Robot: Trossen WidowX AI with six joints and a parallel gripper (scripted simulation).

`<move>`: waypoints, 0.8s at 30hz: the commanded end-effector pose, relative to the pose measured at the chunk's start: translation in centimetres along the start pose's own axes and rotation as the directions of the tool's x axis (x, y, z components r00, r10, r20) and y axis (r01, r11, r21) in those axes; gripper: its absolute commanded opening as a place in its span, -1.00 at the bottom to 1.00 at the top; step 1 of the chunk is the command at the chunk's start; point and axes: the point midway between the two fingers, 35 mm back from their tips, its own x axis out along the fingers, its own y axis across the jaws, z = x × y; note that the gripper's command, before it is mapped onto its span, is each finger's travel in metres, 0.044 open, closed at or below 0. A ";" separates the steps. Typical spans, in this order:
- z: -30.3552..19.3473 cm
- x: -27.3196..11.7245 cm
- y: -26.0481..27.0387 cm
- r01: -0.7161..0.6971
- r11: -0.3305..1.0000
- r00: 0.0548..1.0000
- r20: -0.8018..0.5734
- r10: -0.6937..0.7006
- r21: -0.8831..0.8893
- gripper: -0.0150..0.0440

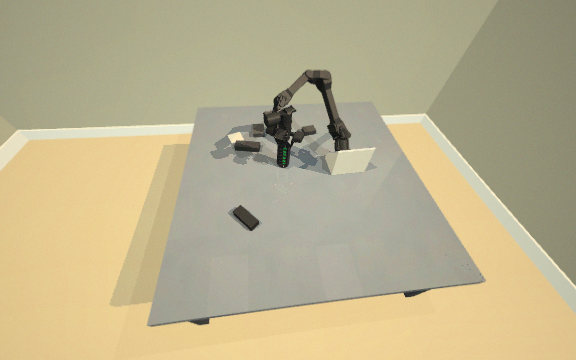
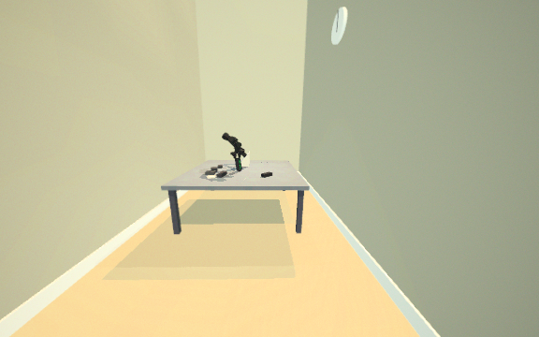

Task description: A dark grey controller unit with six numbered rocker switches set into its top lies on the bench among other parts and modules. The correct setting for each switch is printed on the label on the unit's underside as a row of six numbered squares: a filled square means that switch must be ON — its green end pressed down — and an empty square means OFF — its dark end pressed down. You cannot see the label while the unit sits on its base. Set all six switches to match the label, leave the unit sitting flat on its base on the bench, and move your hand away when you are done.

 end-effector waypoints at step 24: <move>-3.0 0.5 0.1 -0.002 1.000 1.000 -0.015 0.002 -0.006 0.65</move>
